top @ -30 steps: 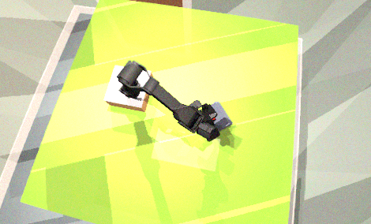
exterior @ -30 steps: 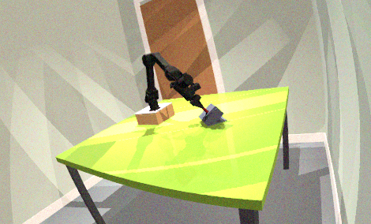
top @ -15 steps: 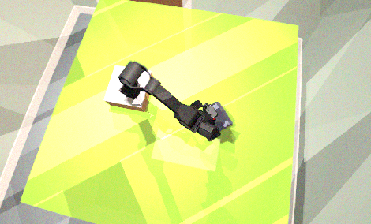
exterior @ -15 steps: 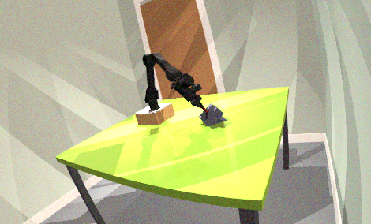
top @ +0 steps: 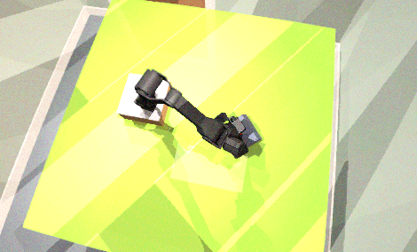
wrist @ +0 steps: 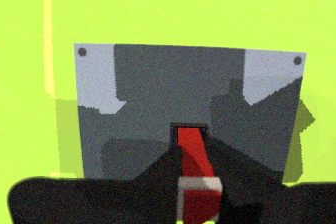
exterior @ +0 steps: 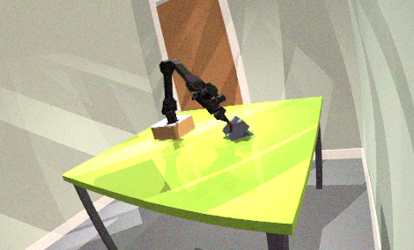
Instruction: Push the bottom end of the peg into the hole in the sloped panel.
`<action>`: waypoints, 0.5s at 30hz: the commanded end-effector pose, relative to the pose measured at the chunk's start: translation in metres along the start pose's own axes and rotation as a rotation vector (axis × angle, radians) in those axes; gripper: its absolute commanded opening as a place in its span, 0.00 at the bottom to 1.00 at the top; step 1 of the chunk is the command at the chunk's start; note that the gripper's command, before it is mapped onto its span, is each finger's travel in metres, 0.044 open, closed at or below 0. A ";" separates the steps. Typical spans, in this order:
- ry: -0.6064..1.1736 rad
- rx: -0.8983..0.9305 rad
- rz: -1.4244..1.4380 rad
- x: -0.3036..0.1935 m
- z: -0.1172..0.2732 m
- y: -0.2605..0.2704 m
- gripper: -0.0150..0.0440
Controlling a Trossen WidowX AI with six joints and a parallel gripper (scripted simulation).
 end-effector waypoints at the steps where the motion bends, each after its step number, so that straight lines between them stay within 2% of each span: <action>1: 0.002 0.001 -0.004 -0.001 -0.003 0.000 0.25; 15: 0.002 0.001 -0.004 -0.002 -0.008 0.000 0.25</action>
Point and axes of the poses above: the point midway between the two fingers, 35 mm back from their tips, its own z axis back along the fingers, its own y axis across the jaws, x = y × z, the point moved 9 cm from there along z, back along the fingers, and after that the axes turned 15 degrees about -z, right-handed, at the moved point
